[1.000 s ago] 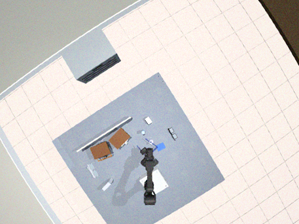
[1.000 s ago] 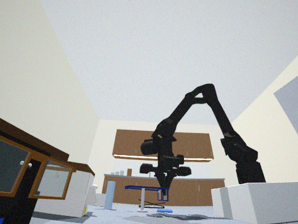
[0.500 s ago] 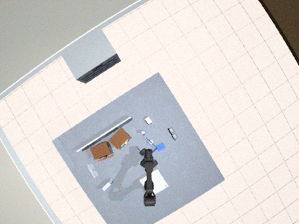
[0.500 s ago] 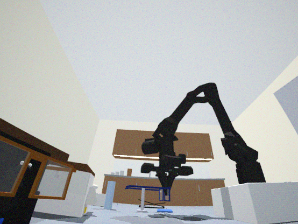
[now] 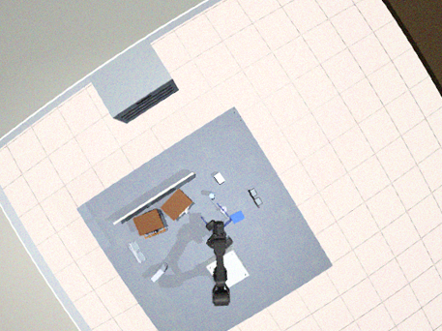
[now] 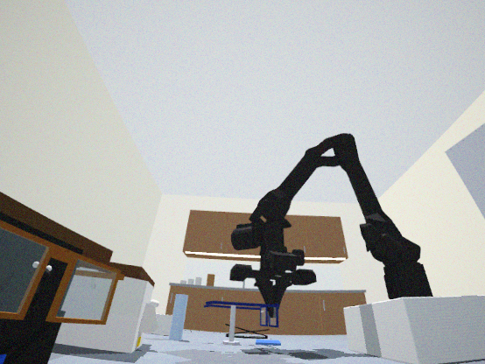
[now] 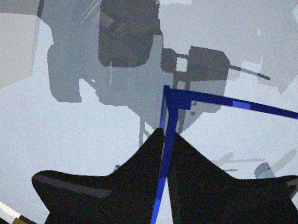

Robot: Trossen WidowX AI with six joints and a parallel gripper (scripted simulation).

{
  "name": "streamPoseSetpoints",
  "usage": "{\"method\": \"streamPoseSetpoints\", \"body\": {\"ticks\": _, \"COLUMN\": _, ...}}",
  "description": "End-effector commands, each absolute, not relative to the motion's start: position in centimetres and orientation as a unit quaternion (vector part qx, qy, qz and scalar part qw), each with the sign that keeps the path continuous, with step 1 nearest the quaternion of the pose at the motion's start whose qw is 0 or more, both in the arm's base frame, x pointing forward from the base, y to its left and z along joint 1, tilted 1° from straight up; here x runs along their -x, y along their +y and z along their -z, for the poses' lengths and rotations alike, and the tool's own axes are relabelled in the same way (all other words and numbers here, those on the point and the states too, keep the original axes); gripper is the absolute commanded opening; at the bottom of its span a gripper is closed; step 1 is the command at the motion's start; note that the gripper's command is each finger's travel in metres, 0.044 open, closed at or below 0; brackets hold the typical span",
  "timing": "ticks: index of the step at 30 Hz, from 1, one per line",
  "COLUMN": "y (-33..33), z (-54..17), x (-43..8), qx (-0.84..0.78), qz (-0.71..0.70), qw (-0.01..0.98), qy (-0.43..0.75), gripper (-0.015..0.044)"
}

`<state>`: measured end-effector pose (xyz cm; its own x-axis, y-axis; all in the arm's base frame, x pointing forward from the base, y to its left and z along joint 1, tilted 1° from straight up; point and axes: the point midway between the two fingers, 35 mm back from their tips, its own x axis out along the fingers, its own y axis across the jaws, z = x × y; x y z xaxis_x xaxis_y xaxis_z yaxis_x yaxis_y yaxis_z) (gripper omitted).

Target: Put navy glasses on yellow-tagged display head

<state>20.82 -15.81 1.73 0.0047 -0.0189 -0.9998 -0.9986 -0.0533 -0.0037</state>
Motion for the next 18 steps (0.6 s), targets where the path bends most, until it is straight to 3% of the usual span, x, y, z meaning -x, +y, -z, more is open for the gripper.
{"method": "streamPoseSetpoints", "body": {"ticks": 1, "y": -15.84, "z": -1.72, "x": -20.74, "qx": 0.518, "qz": -0.508, "qw": 0.482, "qy": 0.491, "gripper": 0.0}}
{"method": "streamPoseSetpoints", "body": {"ticks": 18, "y": -16.6, "z": -1.74, "x": -20.78, "qx": 0.518, "qz": -0.508, "qw": 0.482, "qy": 0.492, "gripper": 0.0}}
